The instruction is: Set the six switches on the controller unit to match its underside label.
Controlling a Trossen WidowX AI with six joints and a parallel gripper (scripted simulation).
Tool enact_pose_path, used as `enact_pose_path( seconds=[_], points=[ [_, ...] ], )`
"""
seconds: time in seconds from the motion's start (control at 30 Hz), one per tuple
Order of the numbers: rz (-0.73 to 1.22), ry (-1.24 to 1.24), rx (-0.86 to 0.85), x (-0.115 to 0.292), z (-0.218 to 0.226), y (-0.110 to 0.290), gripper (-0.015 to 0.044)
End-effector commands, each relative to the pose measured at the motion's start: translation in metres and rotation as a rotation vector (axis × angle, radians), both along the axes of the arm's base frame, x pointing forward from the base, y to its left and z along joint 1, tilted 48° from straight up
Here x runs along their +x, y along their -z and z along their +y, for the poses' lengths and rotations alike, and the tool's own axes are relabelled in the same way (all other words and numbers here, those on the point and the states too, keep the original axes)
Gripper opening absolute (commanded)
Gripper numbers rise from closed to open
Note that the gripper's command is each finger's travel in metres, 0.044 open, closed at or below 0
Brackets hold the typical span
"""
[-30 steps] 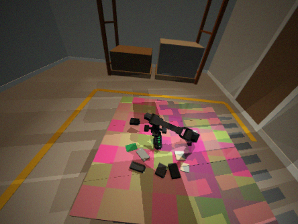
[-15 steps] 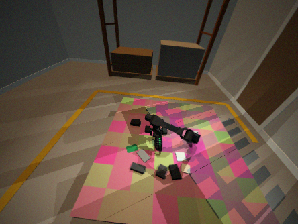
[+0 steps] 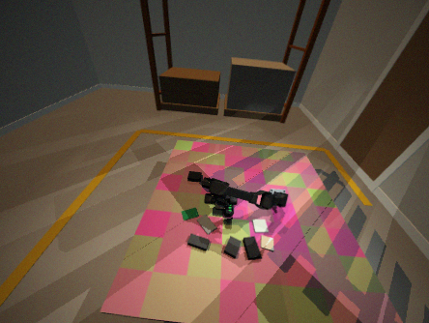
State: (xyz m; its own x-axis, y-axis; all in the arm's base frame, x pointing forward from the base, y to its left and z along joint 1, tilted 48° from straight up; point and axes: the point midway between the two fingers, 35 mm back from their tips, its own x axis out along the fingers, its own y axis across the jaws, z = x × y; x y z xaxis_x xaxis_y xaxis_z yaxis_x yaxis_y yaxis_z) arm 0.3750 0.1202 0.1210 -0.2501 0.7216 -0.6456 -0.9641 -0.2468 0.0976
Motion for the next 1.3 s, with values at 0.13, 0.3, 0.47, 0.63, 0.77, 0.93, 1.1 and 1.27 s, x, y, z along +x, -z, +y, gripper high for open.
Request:
enact_pose_path(
  seconds=[0.13, 0.3, 0.47, 0.63, 0.77, 0.93, 1.1, 1.27],
  points=[
    [0.021, 0.017, 0.002, 0.002, 0.001, -0.001, 0.0020],
    [0.021, 0.017, 0.002, 0.002, 0.001, -0.001, 0.0000],
    [0.021, 0.017, 0.002, 0.002, 0.001, -0.001, 0.0000],
    [0.027, 0.010, 0.003, 0.002, 0.004, 0.002, 0.0000],
    [0.037, -0.002, 0.004, 0.002, 0.009, 0.006, 0.0000],
    [0.049, -0.016, 0.006, 0.001, 0.015, 0.012, 0.0000],
    [0.062, -0.030, 0.007, 0.001, 0.021, 0.017, 0.0000],
    [0.074, -0.044, 0.009, 0.000, 0.027, 0.023, 0.0000]
  ],
)
